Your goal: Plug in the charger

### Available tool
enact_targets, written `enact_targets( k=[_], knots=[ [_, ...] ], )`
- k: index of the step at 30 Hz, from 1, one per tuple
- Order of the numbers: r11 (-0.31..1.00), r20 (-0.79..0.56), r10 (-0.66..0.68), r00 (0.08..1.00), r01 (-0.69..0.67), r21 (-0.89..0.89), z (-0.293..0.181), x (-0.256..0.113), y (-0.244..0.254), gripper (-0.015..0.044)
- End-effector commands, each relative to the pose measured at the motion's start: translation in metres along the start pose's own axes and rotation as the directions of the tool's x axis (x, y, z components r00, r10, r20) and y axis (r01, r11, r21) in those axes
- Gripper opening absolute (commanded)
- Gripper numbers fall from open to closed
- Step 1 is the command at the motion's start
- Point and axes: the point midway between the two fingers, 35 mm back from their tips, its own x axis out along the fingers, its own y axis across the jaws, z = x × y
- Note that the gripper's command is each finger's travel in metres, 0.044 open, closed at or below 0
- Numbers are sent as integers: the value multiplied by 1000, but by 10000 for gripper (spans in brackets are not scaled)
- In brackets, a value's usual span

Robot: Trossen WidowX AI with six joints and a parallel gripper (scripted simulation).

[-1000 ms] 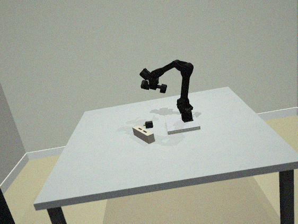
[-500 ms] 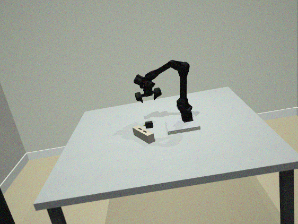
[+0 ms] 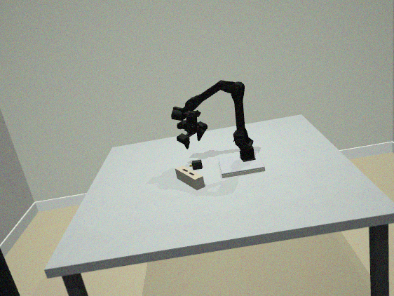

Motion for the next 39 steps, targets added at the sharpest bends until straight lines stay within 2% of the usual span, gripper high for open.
enact_targets(
  k=[1, 14, 25, 39],
  knots=[
    [981, -96, 45, 994, -63, -185, -17, 0, 22, 440],
    [770, -357, 97, 929, -298, -565, -72, -10, 67, 440],
    [754, -370, 97, 924, -311, -578, -75, -10, 69, 440],
    [754, -370, 97, 924, -311, -578, -80, 7, 72, 440]
  ],
)
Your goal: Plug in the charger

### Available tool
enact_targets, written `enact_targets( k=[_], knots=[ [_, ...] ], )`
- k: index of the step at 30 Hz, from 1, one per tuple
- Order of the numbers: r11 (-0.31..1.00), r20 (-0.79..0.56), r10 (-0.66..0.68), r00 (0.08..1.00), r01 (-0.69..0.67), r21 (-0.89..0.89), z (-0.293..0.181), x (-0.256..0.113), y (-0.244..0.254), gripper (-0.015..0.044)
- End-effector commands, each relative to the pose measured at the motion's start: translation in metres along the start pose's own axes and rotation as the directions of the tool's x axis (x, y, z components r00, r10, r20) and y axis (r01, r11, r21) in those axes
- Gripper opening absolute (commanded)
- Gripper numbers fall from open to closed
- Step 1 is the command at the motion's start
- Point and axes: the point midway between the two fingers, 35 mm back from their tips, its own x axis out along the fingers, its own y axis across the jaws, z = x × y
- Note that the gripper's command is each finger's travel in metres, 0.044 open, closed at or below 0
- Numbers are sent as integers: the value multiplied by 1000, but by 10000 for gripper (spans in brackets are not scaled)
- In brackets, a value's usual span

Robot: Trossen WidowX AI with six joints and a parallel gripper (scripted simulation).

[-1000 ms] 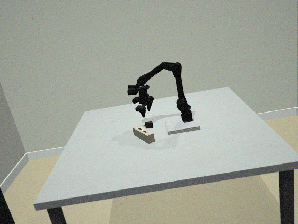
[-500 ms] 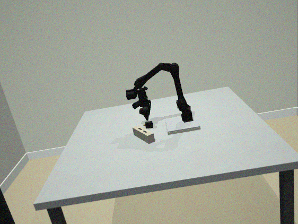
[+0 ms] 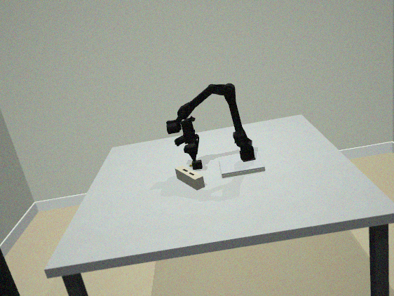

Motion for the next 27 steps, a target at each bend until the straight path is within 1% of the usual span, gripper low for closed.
enact_targets(
  k=[1, 27],
  knots=[
    [1000, -14, 5, 1000, -5, -4, -2, 9, 1, 440],
    [1000, -14, 5, 1000, -5, -4, -1, 51, 1, 440]
  ],
)
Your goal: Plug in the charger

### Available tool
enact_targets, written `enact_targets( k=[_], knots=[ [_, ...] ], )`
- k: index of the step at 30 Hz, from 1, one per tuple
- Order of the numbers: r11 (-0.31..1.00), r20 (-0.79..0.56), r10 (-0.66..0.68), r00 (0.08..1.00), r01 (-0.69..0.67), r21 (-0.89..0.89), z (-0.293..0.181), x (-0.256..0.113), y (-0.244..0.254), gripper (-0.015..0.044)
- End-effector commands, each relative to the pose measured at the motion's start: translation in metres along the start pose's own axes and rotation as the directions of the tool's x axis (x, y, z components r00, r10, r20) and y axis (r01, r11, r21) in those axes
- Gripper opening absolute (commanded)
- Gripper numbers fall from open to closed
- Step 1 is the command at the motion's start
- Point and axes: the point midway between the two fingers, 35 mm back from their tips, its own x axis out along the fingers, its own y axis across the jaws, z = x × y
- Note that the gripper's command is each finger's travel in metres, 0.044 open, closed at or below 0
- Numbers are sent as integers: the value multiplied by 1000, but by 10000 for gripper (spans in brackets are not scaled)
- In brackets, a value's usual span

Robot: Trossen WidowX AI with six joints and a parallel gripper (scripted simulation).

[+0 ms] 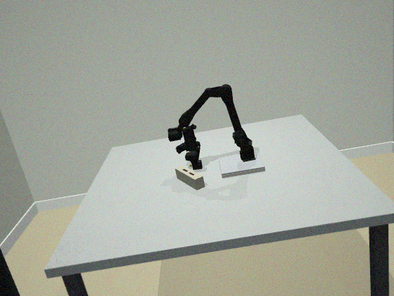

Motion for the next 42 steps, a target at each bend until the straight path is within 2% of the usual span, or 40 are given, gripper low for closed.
enact_targets(
  k=[1, 11, 24, 29, 32, 42],
  knots=[
    [1000, -15, 5, 1000, -5, -4, -4, 11, 1, 440],
    [1000, -15, 5, 1000, -5, -4, -4, 12, 1, 440],
    [1000, -7, 0, 1000, 0, 0, -1, 9, 0, 99],
    [1000, -7, 0, 1000, 0, 0, -1, 9, 0, 65],
    [1000, -8, 1, 1000, -1, -1, -1, 5, 0, 0],
    [1000, -14, 4, 1000, -4, -3, -9, -40, 0, 0]
  ],
)
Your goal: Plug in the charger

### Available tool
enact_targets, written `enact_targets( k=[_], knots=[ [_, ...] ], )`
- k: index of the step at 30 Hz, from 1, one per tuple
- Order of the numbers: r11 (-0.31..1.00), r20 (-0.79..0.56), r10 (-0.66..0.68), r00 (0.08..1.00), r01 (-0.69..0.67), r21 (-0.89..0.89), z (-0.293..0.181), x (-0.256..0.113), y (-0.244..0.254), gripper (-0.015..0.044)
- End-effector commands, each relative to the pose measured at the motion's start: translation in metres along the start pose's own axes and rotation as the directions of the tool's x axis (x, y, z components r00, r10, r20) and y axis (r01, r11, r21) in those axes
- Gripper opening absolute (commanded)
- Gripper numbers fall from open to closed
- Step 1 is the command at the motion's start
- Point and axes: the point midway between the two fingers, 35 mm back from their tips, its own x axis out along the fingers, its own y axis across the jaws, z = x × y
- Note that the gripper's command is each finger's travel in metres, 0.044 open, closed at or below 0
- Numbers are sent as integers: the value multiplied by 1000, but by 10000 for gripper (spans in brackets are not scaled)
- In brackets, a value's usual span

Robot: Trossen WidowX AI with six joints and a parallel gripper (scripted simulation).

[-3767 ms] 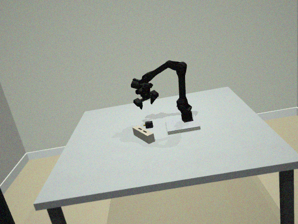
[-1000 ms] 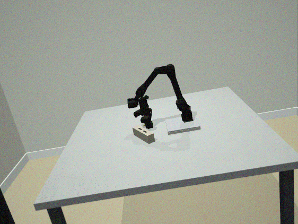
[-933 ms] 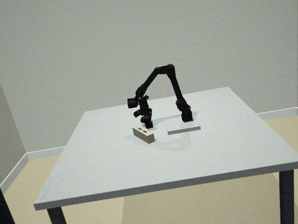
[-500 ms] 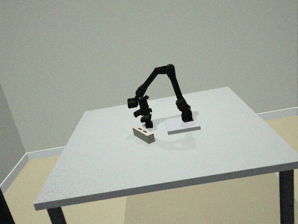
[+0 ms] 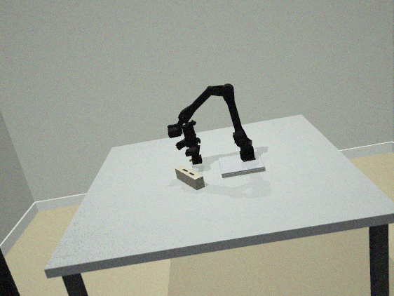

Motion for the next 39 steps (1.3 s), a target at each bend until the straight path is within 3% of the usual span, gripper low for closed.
enact_targets(
  k=[1, 39],
  knots=[
    [1000, 4, 3, 1000, -3, -4, -4, -24, 0, 0],
    [969, 5, -9, 1000, 10, -248, -31, -6, 58, 0]
  ],
)
